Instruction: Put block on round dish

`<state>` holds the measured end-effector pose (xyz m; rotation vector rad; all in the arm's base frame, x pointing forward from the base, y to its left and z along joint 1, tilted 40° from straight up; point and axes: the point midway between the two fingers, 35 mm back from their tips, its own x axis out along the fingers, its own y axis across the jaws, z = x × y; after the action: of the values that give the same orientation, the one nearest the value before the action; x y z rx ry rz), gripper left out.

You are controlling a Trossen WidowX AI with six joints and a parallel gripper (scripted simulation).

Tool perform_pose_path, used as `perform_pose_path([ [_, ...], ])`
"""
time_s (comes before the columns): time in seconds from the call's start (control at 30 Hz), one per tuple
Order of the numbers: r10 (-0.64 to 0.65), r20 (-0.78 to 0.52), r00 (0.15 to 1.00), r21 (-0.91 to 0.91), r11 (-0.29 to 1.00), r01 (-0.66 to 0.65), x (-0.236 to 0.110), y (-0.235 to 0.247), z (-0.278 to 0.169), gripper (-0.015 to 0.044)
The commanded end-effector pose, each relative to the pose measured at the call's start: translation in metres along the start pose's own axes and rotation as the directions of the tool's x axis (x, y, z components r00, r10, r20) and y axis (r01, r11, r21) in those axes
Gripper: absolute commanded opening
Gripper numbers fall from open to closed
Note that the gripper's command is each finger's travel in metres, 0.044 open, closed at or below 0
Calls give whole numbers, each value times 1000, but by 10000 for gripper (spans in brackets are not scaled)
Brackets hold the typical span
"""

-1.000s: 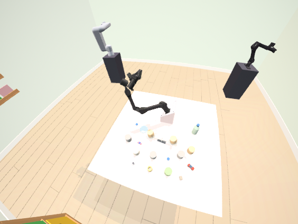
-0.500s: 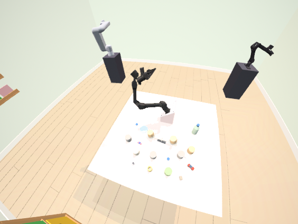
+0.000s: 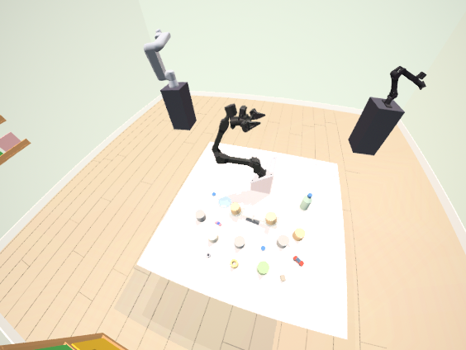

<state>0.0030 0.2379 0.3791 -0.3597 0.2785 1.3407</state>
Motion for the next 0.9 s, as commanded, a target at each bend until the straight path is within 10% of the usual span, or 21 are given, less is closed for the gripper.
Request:
perform_pose_path([
  [0.0,-94,-77,993,37,995,97,22,-11,-19,440],
  [0.87,-597,-542,592,86,661,745,96,-114,-182,440],
])
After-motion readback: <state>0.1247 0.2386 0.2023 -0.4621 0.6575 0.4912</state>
